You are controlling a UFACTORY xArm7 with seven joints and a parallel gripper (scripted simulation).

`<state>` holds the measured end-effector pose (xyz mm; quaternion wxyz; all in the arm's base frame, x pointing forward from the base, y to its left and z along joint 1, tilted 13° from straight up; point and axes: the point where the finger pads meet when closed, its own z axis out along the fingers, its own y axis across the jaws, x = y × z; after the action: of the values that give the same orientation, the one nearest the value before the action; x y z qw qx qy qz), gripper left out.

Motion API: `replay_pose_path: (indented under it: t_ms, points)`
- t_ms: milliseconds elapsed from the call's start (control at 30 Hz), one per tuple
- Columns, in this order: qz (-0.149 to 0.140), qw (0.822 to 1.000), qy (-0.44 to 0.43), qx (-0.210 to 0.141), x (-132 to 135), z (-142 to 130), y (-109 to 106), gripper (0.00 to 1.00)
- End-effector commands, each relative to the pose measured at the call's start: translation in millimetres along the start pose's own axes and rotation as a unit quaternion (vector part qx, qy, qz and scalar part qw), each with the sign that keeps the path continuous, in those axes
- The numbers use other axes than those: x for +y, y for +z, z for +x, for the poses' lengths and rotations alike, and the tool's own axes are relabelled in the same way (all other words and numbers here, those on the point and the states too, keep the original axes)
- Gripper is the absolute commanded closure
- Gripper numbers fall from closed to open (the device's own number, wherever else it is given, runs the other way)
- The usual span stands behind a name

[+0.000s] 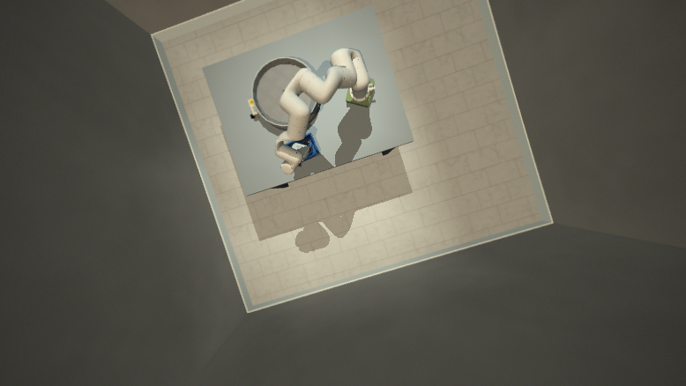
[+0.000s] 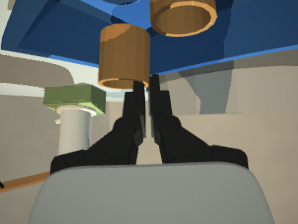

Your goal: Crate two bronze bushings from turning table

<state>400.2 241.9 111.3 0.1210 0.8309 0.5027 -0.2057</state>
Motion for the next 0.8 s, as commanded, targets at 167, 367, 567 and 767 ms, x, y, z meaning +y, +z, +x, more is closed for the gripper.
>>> replay_pose_path:
  t_ms: [167,367,567,767]
  points:
    - [-0.001,1.0,0.001,0.002,0.9,9.0,8.0,1.0]
    - [-0.001,1.0,0.001,0.002,1.0,13.5,13.2,1.0]
    - [-0.001,1.0,0.001,0.002,1.0,14.9,14.9,1.0]
    - [-0.001,1.0,0.001,0.002,1.0,15.2,15.3,1.0]
